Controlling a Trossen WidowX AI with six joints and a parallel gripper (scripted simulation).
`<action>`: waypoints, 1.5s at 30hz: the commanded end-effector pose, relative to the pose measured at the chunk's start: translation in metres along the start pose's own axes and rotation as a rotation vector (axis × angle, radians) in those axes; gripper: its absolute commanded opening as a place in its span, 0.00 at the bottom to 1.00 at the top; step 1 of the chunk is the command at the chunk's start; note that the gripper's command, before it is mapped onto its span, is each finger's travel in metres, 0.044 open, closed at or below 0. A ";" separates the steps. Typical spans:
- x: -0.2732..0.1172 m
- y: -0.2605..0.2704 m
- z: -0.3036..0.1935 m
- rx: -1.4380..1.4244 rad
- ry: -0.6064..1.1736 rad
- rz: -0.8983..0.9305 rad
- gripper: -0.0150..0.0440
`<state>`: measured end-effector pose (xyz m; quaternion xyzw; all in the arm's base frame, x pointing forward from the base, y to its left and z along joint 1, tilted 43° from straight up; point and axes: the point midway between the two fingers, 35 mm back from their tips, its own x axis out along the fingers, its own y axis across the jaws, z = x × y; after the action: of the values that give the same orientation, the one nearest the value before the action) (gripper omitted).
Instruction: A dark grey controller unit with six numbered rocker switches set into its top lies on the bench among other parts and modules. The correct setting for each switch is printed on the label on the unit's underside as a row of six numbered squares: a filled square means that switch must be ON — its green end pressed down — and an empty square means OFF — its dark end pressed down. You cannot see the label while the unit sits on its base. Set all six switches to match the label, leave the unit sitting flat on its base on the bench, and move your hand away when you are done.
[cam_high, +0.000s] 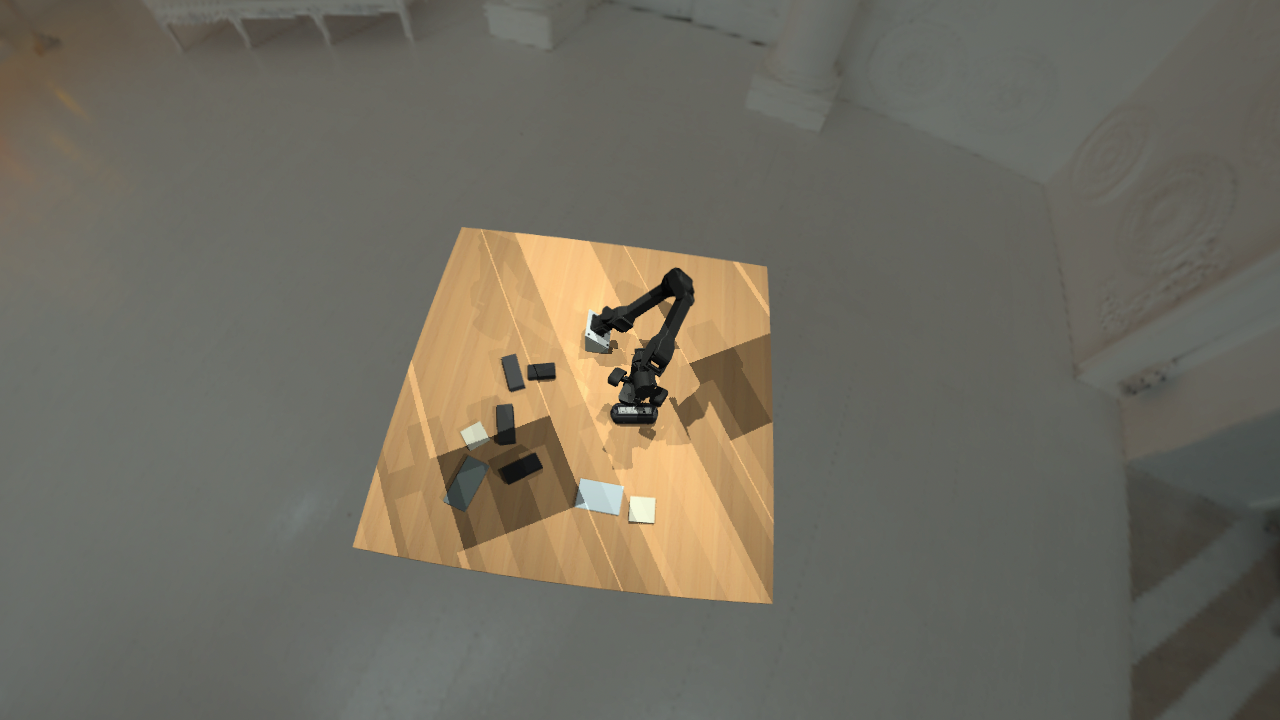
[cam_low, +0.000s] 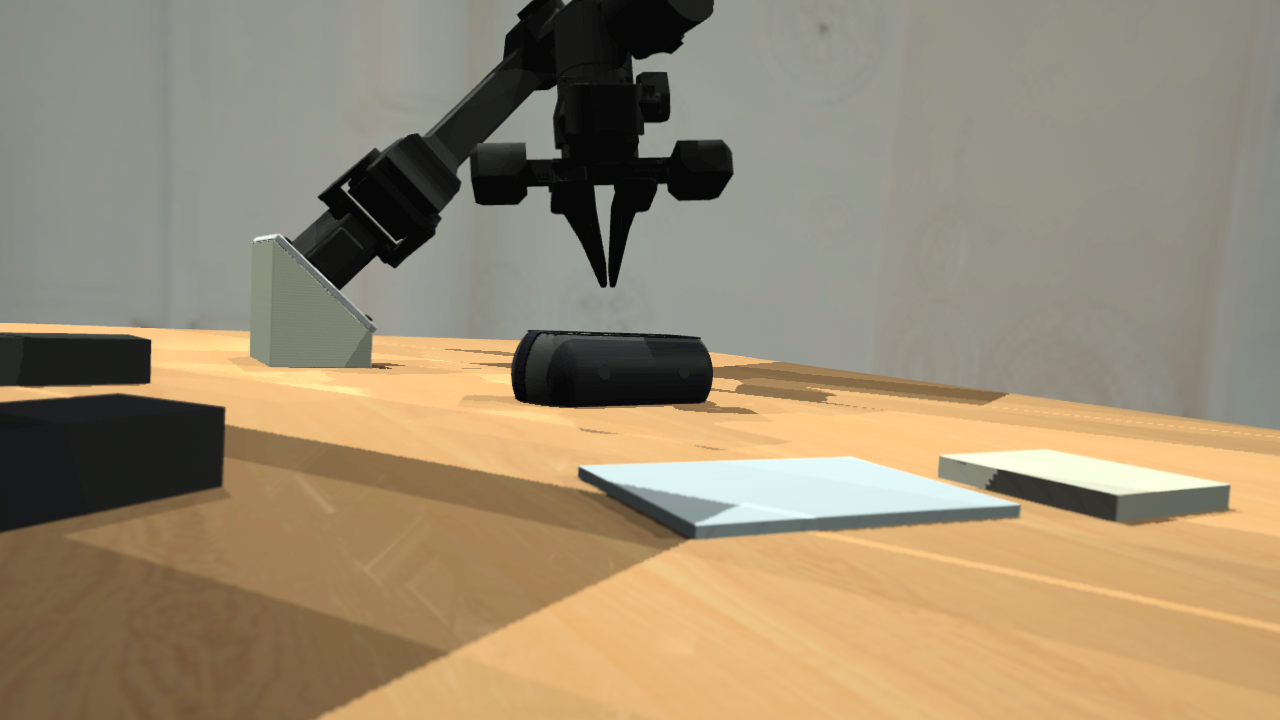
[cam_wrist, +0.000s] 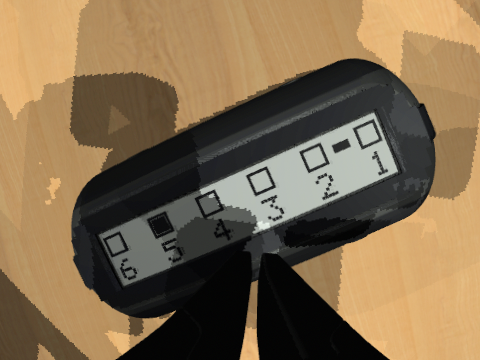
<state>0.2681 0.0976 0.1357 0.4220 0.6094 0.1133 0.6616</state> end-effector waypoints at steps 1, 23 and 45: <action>-0.006 -0.003 -0.003 -0.234 -0.058 0.011 0.25; -0.009 -0.005 -0.005 -0.391 -0.097 0.016 0.30; 0.000 0.051 -0.010 0.829 0.137 -0.149 1.00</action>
<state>0.2762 0.1261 0.1674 0.5747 0.6709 -0.1080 0.4559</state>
